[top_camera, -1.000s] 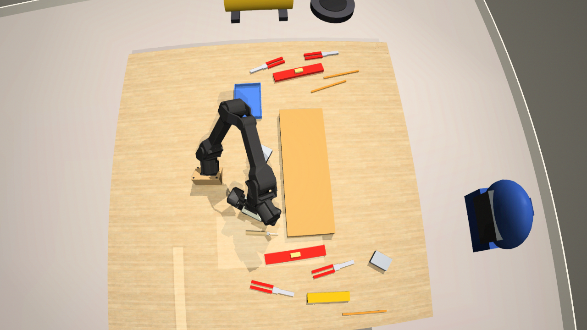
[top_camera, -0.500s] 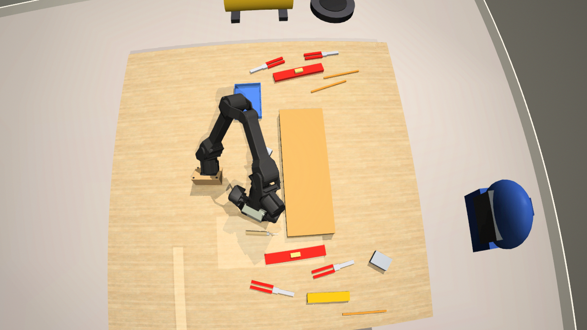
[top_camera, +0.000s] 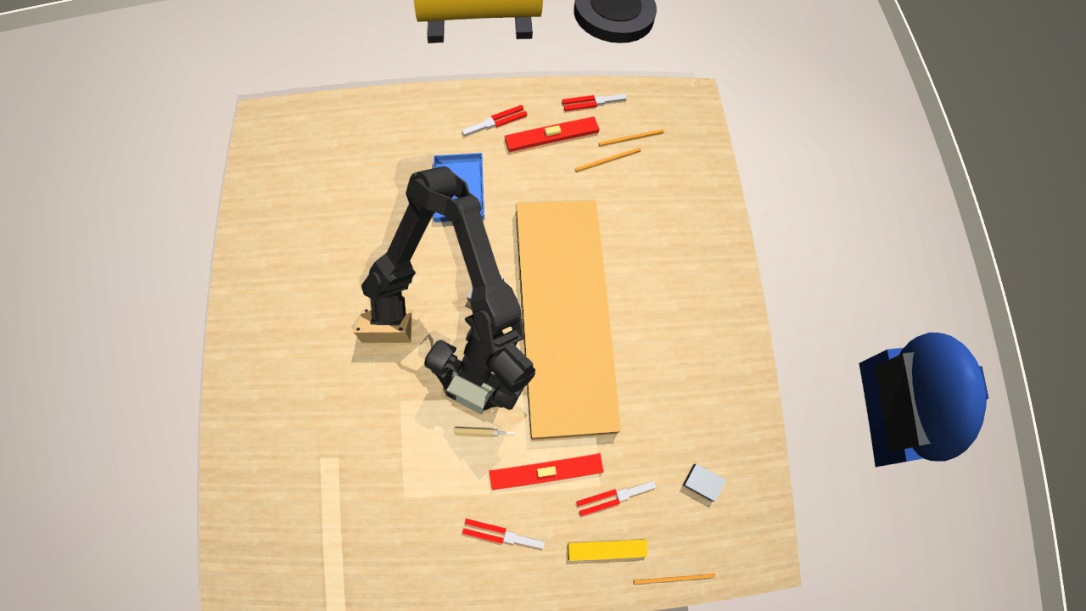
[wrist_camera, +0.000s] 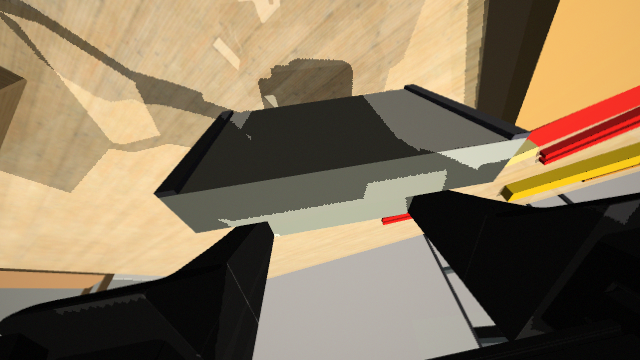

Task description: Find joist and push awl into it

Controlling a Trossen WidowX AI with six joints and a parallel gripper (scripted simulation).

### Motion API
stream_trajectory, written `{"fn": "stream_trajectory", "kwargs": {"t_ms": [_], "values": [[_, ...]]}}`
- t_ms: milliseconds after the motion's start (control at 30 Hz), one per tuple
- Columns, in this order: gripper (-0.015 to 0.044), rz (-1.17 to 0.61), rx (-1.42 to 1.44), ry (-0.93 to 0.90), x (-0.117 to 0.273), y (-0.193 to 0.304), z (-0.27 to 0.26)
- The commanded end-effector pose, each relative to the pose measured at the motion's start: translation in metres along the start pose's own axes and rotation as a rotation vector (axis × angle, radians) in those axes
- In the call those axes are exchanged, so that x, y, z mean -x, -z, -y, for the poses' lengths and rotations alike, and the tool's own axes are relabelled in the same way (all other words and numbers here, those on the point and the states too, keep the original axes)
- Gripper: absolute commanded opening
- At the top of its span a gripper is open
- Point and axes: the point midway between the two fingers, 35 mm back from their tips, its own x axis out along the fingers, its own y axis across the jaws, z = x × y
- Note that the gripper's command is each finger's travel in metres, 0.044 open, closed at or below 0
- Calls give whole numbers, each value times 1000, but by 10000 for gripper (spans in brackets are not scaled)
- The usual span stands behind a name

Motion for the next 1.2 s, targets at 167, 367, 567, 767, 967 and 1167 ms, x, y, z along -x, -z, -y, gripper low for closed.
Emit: {"fn": "stream_trajectory", "kwargs": {"t_ms": [167, 367, 567, 767, 967, 1167], "values": [[0, -95, -7, 12, 3, -1, 0], [0, -123, -7, 10, 3, -2, 0], [0, -176, -8, 8, 2, -3, 0], [0, -229, -9, 9, 2, -5, 0], [0, -274, -10, 11, 2, -6, 0], [0, -308, -11, 9, 1, -7, 0]]}}
